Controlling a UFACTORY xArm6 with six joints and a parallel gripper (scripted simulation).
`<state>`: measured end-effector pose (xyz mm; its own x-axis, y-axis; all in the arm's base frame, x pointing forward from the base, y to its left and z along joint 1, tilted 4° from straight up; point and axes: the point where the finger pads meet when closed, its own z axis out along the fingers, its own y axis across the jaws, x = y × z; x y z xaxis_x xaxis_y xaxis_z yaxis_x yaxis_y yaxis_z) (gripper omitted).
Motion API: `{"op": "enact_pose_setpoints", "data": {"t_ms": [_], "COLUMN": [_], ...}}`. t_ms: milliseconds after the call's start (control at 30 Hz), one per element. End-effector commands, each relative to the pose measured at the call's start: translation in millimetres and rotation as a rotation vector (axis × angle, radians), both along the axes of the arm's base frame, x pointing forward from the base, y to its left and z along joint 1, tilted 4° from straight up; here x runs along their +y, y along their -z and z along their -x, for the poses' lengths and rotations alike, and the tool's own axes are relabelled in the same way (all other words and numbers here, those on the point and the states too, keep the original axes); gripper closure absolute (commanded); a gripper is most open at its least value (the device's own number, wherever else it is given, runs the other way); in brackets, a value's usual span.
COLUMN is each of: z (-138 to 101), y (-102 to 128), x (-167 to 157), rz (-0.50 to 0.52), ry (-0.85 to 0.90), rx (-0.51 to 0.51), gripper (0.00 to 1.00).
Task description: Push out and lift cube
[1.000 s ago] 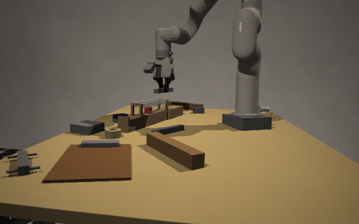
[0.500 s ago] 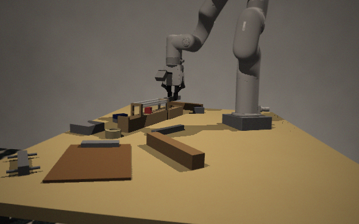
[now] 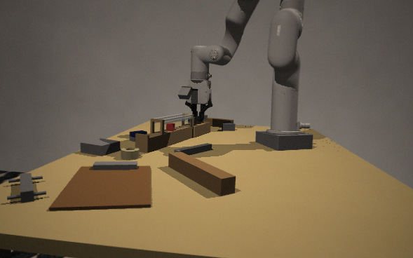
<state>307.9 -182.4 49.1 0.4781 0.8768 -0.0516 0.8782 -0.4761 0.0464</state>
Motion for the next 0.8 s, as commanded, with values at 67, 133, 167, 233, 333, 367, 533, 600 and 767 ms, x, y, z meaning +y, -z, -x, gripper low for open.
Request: {"op": "enact_pose_setpoints", "data": {"t_ms": [67, 133, 167, 233, 333, 367, 533, 600, 767], "z": [-2.2, -2.2, -2.2, -2.2, -2.2, -2.2, -2.2, -2.2, -3.5], "y": [7.2, 7.9, 8.0, 8.0, 8.0, 8.0, 8.0, 8.0, 8.1], "x": [-1.7, -1.8, -1.8, -1.8, -1.8, -1.8, -1.8, -1.7, 0.6], "rz": [0.003, 0.003, 0.003, 0.003, 0.003, 0.003, 0.003, 0.003, 0.003], "ry": [0.0, 0.0, 0.0, 0.0, 0.0, 0.0, 0.0, 0.0, 0.0], "rx": [-0.005, -0.005, -0.005, -0.005, -0.005, -0.005, -0.005, -0.005, -0.005], "gripper": [1.0, 1.0, 1.0, 1.0, 1.0, 1.0, 1.0, 1.0, 1.0]}}
